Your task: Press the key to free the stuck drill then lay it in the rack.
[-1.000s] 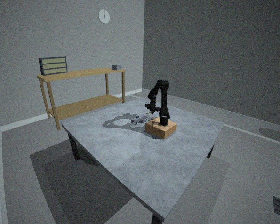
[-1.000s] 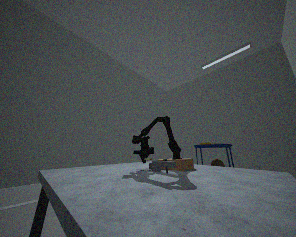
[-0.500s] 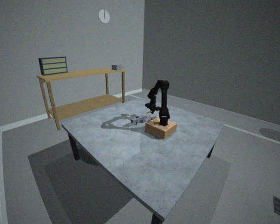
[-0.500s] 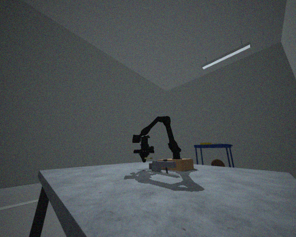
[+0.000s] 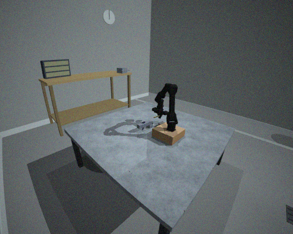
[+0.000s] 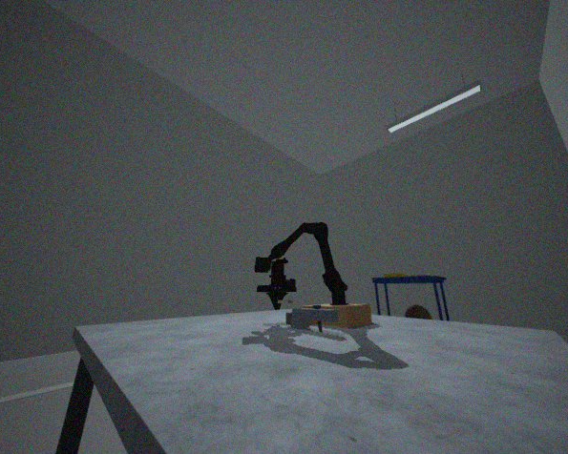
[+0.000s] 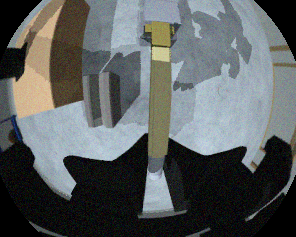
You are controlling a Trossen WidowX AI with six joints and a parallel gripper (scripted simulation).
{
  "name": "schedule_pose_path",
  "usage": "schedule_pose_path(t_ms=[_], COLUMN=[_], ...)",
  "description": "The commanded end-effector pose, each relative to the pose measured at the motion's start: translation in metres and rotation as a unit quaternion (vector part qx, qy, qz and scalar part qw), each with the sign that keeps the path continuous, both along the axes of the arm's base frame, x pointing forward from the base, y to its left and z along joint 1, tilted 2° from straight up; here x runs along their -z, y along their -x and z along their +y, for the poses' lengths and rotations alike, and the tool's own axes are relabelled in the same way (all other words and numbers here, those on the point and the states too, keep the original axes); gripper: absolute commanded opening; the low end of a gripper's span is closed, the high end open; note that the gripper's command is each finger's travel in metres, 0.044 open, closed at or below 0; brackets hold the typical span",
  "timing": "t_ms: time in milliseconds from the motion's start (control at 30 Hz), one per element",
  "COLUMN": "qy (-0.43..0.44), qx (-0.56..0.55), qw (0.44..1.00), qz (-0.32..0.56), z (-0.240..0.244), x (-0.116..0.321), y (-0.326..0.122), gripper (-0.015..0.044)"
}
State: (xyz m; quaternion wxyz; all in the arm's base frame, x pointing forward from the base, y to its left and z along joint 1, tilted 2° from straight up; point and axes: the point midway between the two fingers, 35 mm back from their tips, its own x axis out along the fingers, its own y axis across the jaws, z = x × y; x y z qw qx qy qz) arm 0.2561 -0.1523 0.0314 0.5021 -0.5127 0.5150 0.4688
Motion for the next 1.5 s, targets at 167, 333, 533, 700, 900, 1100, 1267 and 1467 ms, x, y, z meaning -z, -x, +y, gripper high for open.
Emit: schedule_pose_path(t_ms=[167, 333, 533, 700, 900, 1100, 1267, 1467], qy=[-0.001, -0.001, -0.001, -0.001, 0.0, 0.0, 0.0, 0.0], qx=[0.0, 0.0, 0.0, 0.0, 0.0, 0.0, 0.0, 0.0], qw=[1.0, 1.0, 1.0, 1.0, 1.0, 1.0, 1.0, 1.0], qz=[-0.001, 0.0, 0.0, 0.001, 0.001, 0.002, 0.002, 0.002], z=[-0.002, -0.004, -0.006, -0.007, -0.009, -0.01, -0.011, -0.011], x=[0.001, 0.001, 0.001, 0.001, 0.001, 0.001, 0.011, 0.022], y=[0.017, 0.027, 0.039, 0.048, 0.06, 0.069, 0.068, 0.068], gripper=[0.0, 0.0, 0.0, 0.0, 0.0, 0.0, 0.0, 0.0])
